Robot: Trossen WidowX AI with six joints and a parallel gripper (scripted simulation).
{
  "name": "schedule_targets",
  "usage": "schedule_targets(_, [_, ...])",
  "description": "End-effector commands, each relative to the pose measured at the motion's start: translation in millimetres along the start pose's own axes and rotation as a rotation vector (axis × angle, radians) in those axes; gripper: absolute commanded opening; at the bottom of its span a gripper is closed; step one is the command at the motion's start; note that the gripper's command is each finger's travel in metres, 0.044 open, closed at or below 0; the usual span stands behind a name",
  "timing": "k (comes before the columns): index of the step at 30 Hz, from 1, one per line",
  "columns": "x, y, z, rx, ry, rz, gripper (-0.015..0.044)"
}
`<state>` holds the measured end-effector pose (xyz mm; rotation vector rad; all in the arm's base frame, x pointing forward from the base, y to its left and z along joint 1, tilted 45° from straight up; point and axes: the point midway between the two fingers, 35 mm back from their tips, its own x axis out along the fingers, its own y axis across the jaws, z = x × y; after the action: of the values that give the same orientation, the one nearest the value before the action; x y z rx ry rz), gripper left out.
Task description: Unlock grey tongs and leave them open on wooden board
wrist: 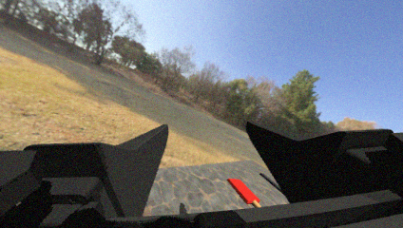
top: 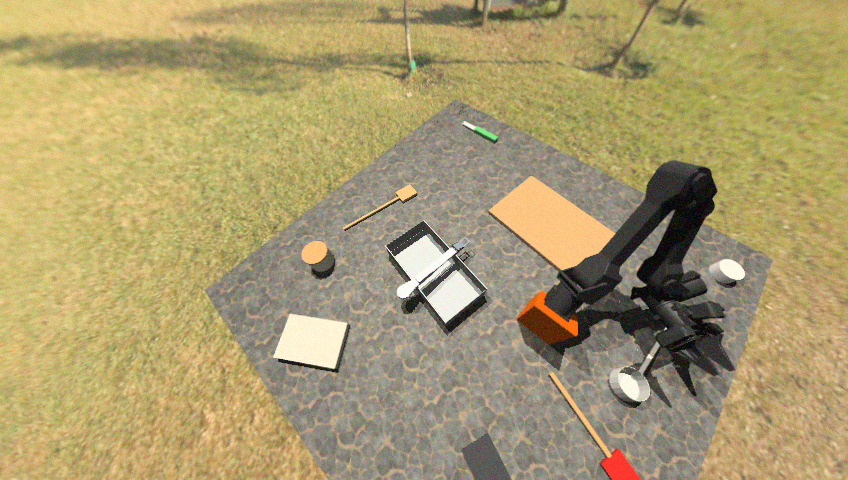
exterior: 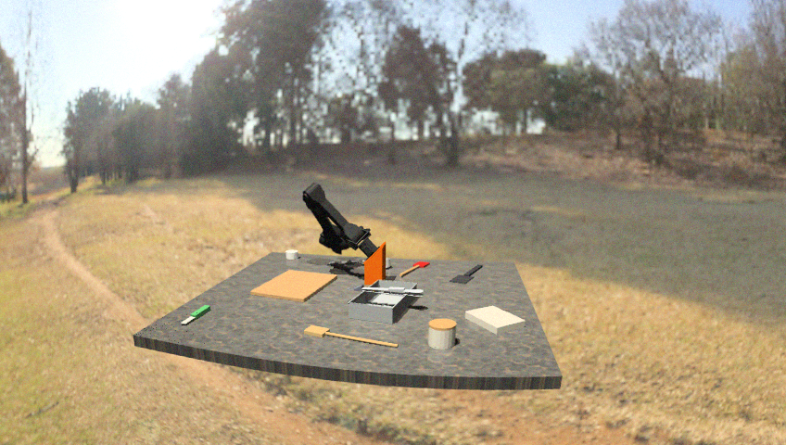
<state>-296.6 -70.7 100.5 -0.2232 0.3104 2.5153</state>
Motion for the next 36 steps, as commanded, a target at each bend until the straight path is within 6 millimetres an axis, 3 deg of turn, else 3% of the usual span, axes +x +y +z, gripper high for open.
schedule_targets(1, [0,0,0,-0.002,0.001,0.000,0.0374])
schedule_targets(6, [-4,9,1,-0.023,0.012,0.034,0.0260])
schedule_targets(11, [-18,34,6,-0.064,0.034,0.132,0.0260])
schedule_targets(17, [-60,76,13,-0.106,0.059,0.329,0.0260])
schedule_targets(24, [-119,115,24,-0.155,0.073,0.565,0.0260])
schedule_targets(30, [-193,143,42,-0.201,0.071,0.828,0.0260])
schedule_targets(36, [-272,154,60,-0.230,0.070,1.086,0.0260])
